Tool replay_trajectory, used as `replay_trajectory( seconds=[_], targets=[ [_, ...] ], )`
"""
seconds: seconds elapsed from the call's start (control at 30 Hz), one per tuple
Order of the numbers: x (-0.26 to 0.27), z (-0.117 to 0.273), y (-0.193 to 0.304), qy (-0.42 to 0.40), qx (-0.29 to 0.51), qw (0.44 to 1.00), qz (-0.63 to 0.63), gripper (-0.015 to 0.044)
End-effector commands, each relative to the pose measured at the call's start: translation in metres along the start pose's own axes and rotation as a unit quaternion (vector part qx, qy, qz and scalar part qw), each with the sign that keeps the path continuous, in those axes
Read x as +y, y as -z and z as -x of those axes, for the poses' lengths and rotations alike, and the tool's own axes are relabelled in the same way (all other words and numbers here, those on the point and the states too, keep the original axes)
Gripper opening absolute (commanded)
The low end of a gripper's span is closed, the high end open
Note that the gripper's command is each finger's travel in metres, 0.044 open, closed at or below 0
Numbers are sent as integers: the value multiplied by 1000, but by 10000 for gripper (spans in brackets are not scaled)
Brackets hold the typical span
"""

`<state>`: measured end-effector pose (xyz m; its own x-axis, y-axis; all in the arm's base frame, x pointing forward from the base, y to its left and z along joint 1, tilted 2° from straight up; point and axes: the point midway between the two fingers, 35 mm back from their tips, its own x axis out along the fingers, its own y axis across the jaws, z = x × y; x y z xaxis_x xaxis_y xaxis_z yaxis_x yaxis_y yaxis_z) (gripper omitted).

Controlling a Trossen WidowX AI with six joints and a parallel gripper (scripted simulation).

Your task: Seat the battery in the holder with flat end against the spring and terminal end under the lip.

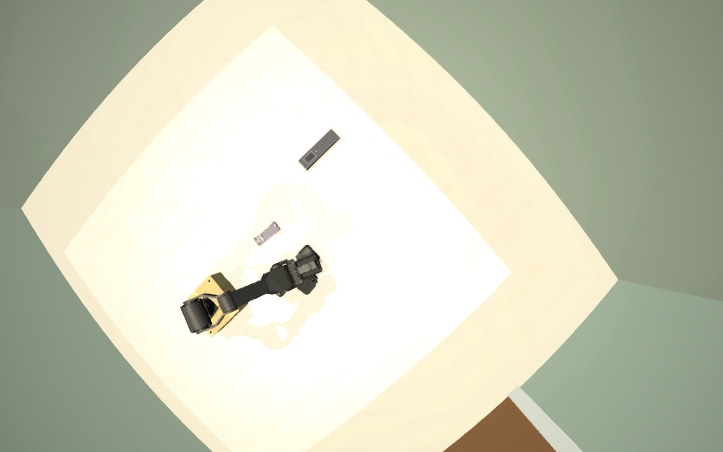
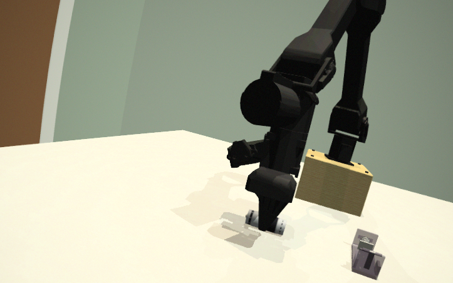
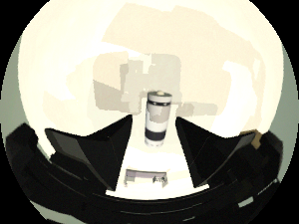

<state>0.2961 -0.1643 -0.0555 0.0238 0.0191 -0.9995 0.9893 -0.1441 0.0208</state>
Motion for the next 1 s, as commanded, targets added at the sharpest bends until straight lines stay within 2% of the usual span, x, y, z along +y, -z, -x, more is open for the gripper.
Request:
replay_trajectory(
  seconds=[0.0, 0.03, 0.2, 0.33, 0.5, 0.7, 0.87, 0.97],
  targets=[
    [-2, -6, 1, 2, 1, 1000, -2, 247],
    [-2, -6, 1, 2, 1, 1000, -2, 247],
    [-2, -6, 1, 2, 1, 1000, -2, 116],
    [-2, -6, 1, 2, 1, 1000, -2, 89],
    [-2, -5, 1, 2, 1, 1000, -2, 85],
    [-2, 42, 1, 2, 1, 1000, -2, 85],
    [-1, 44, 1, 2, 1, 1000, 1, 85],
    [1, 46, 11, 3, -2, 999, 47, 85]
  ],
)
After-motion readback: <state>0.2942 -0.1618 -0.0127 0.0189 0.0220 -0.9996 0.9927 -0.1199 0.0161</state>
